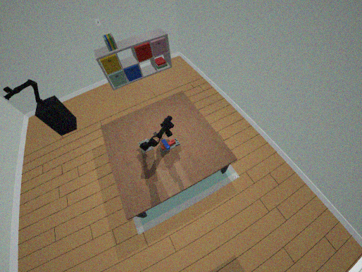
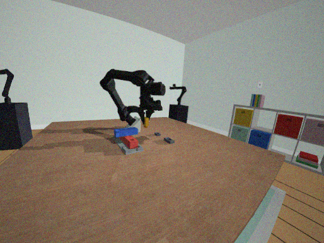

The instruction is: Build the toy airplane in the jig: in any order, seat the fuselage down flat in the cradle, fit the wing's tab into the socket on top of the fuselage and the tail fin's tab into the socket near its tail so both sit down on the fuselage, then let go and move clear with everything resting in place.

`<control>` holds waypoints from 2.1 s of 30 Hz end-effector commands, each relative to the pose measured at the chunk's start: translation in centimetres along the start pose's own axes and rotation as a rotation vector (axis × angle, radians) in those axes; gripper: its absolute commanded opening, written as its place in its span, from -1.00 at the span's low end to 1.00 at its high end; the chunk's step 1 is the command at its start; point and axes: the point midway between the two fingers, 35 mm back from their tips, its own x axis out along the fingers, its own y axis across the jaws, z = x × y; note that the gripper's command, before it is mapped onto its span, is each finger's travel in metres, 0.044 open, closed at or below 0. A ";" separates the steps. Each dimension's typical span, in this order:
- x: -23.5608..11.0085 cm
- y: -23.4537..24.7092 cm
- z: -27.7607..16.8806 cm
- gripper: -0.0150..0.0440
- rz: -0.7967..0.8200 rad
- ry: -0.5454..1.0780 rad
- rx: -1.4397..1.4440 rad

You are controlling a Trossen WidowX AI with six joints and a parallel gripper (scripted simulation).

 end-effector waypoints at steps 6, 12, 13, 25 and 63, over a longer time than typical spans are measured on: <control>0.4 -2.5 0.7 -0.49 -0.015 -0.008 -0.014; 0.8 -4.4 1.0 -0.49 -0.026 -0.007 -0.024; 0.8 -4.7 1.0 -0.49 -0.028 -0.006 -0.026; 1.6 -8.1 1.3 -0.49 -0.054 0.002 -0.045; 4.0 -8.5 1.4 -0.27 -0.055 0.001 -0.045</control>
